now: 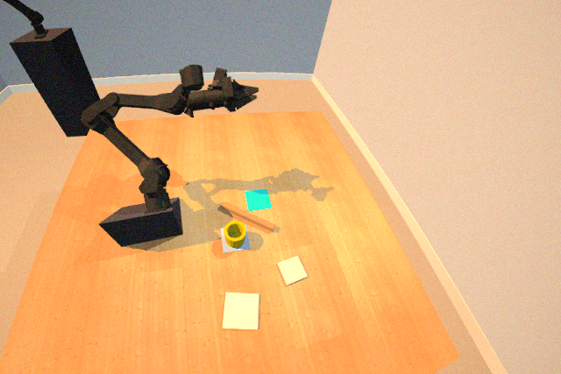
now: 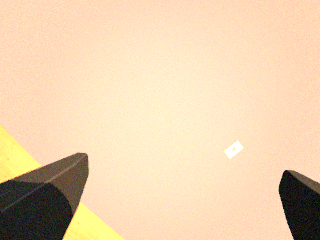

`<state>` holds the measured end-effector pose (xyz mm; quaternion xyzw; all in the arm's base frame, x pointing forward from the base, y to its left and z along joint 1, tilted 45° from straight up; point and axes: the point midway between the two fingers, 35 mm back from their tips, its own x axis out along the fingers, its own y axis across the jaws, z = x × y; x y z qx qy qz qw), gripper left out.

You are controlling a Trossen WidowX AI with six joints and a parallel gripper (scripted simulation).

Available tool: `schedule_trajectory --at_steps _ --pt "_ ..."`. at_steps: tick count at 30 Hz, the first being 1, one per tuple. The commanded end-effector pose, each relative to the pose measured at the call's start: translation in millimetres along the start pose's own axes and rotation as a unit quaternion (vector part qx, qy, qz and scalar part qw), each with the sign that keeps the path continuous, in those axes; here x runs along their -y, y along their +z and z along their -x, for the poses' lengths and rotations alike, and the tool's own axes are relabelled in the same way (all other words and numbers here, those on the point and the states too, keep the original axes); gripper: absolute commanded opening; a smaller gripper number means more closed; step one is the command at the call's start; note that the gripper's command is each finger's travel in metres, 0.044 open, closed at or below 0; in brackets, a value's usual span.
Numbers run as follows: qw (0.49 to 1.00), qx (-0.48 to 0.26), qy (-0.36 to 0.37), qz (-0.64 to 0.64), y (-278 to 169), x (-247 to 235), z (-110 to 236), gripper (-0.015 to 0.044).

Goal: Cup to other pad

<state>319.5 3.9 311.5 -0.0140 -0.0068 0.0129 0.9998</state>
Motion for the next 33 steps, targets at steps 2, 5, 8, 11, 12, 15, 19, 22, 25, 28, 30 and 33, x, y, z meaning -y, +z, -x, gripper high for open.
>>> schedule_trajectory --at_steps 2,5,8,11,12,15,19,22,25,28,30,33 --pt "0.999 -0.028 0.002 0.023 -14 2 -6 0.0347" --pt "0.983 -0.146 0.025 0.11 -74 12 -24 0.0269" --pt "0.947 -0.256 0.072 0.18 -135 22 -29 0.019" --pt "0.897 -0.352 0.14 0.226 -194 30 -21 0.0167" --pt "0.88 -0.378 0.166 0.236 -212 32 -16 0.0167" --pt "0.824 -0.443 0.251 0.249 -259 36 5 0.0167" --pt "0.753 -0.49 0.374 0.232 -309 34 42 0.0167" --pt "0.71 -0.496 0.458 0.2 -335 30 68 0.0167" --pt "0.678 -0.482 0.532 0.158 -353 25 92 0.0167" --pt "0.658 -0.452 0.592 0.11 -364 19 113 0.0167" --pt "0.655 -0.444 0.604 0.099 -365 18 117 0.0167" --pt "0.655 -0.443 0.604 0.098 -362 14 117 0.0167"
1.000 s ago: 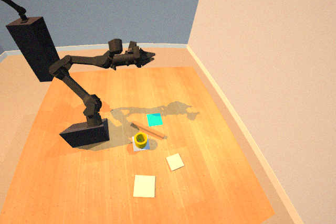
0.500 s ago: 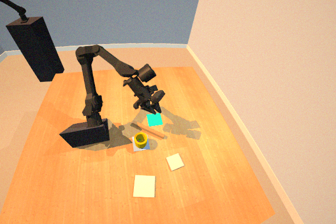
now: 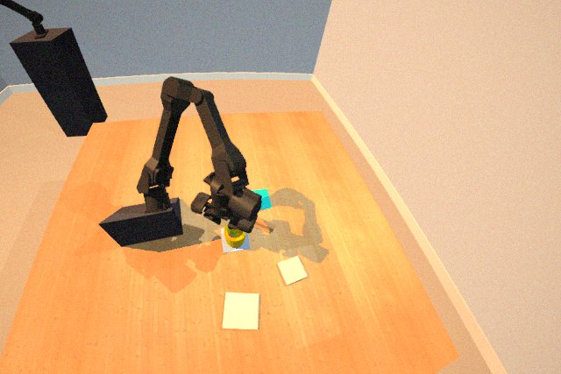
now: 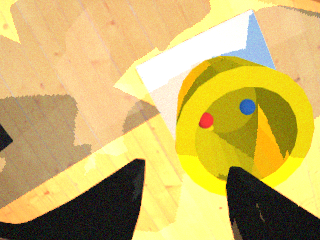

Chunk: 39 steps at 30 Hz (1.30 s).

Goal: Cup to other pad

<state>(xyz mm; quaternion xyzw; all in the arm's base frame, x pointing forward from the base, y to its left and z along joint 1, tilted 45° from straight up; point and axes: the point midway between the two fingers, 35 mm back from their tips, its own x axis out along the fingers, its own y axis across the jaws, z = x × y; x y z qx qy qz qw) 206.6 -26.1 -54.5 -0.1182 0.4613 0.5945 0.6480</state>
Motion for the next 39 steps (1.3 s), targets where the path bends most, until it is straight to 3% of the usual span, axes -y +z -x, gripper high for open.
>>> schedule_trajectory --at_steps 1,39 --pt "1.0 0.012 0.006 0.014 5 -1 1 0.0167" --pt "1.0 0.013 0.006 0.014 6 -1 -56 0.0167"
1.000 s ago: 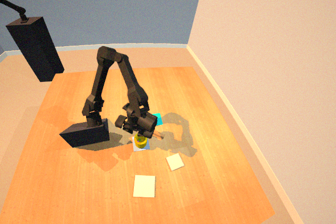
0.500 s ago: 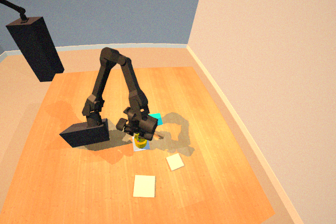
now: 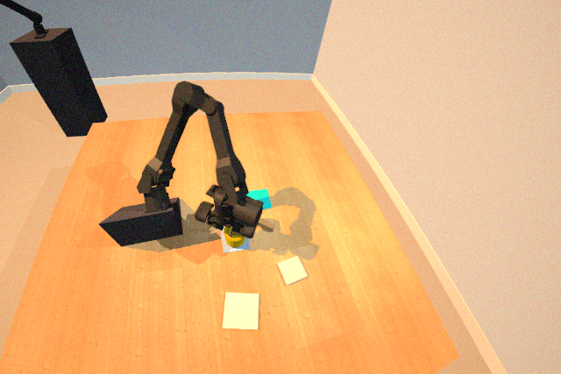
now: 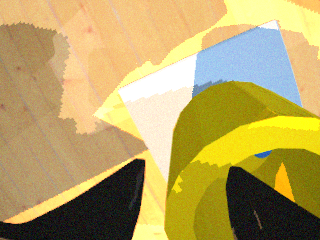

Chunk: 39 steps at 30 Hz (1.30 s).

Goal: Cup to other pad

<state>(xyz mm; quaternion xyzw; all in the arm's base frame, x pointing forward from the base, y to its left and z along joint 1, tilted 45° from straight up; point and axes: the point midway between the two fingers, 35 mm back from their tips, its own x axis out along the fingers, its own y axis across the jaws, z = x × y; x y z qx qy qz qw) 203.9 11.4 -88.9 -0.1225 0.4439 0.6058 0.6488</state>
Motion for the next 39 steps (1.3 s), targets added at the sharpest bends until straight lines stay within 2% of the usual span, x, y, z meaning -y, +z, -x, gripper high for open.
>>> schedule_trajectory --at_steps 1,8,32,39 --pt "1.0 0.002 0.003 -0.004 0 -3 -7 0.0167" --pt "1.0 0.003 0.003 -0.004 0 -3 -11 0.0167" --pt "1.0 0.001 0.002 -0.001 0 -2 -10 0.0" --pt "1.0 0.0 0.002 -0.002 0 -1 6 0.0"
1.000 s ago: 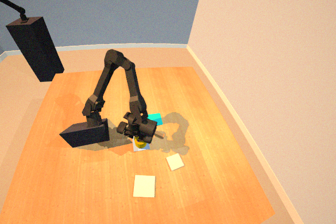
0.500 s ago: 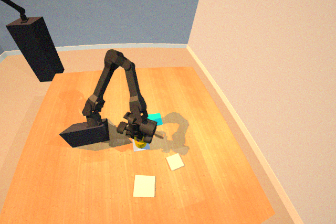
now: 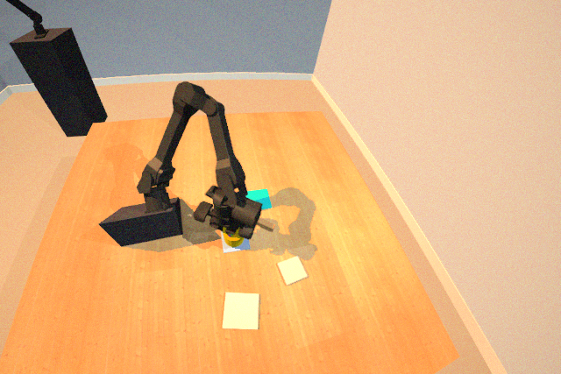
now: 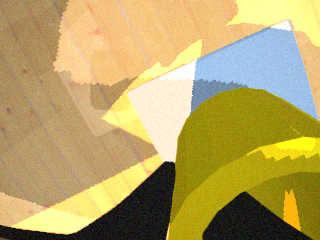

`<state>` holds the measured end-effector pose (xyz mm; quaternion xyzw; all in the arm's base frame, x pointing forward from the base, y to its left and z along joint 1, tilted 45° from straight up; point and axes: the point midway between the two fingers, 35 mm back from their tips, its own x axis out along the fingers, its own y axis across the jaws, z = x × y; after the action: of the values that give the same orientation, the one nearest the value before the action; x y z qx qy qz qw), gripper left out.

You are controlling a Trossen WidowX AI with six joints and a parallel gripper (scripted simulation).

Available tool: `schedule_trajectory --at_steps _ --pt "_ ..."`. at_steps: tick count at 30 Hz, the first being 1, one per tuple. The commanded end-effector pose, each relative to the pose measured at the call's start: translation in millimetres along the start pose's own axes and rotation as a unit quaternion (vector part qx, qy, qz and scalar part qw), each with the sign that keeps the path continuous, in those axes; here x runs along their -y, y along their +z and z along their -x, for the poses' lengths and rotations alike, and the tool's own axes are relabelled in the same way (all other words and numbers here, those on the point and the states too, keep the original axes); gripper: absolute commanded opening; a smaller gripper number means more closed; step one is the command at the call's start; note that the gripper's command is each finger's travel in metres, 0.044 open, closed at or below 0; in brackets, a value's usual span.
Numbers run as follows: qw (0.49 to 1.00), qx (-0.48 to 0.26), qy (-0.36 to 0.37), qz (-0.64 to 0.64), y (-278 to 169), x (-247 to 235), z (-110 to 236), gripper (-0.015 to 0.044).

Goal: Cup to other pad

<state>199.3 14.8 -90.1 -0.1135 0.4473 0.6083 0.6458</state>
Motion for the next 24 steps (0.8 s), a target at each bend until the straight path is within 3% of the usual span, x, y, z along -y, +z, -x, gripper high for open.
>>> schedule_trajectory --at_steps 1,10,24 --pt "1.0 -0.002 -0.006 0.004 0 3 13 0.0" --pt "1.0 -0.001 -0.005 0.002 0 0 46 0.0" --pt "1.0 0.002 -0.005 -0.002 0 -1 43 0.0"
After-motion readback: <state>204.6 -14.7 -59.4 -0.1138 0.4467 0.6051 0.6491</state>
